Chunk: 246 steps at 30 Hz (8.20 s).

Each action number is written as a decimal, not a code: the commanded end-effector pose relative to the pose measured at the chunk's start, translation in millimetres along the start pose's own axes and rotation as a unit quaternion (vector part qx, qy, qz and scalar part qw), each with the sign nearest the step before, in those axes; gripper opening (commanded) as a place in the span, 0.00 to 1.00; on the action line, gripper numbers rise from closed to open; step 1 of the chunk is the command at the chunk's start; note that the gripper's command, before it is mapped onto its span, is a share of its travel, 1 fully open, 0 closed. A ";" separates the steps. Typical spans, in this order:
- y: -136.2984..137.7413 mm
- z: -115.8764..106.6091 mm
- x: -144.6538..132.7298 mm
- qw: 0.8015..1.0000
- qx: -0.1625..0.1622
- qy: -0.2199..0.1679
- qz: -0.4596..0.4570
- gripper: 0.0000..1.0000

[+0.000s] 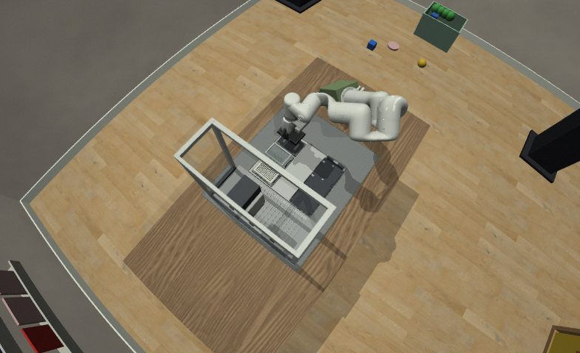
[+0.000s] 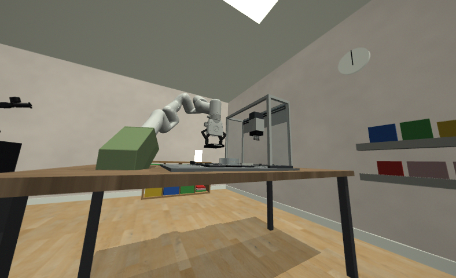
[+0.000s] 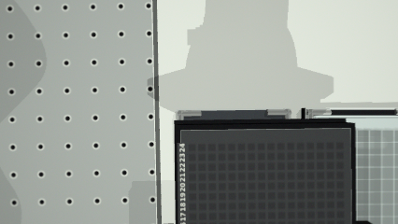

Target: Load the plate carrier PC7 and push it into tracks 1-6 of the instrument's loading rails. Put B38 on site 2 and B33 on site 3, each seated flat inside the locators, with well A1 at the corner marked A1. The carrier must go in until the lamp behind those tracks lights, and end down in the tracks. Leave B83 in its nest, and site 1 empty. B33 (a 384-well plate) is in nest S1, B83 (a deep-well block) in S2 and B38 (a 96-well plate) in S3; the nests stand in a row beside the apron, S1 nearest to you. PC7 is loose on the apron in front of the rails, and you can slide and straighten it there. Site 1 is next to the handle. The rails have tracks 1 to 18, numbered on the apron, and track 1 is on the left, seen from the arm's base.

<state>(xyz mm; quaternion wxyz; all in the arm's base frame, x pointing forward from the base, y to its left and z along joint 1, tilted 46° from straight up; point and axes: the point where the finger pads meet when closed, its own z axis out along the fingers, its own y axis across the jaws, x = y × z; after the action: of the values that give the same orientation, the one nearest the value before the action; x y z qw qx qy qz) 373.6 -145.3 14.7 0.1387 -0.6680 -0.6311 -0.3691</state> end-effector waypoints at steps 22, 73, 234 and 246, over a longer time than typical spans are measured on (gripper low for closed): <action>35.8 -7.2 42.2 1.000 -0.001 -0.001 0.002 0.00; 178.2 -6.7 217.0 1.000 -0.002 -0.001 0.002 0.00; 220.4 104.0 268.5 1.000 -0.002 0.000 0.002 0.00; 220.3 104.7 268.5 1.000 -0.002 0.000 0.002 1.00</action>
<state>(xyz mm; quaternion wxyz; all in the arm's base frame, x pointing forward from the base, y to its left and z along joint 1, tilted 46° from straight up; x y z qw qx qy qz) 595.9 86.4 182.2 0.1396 -0.6697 -0.6294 -0.3687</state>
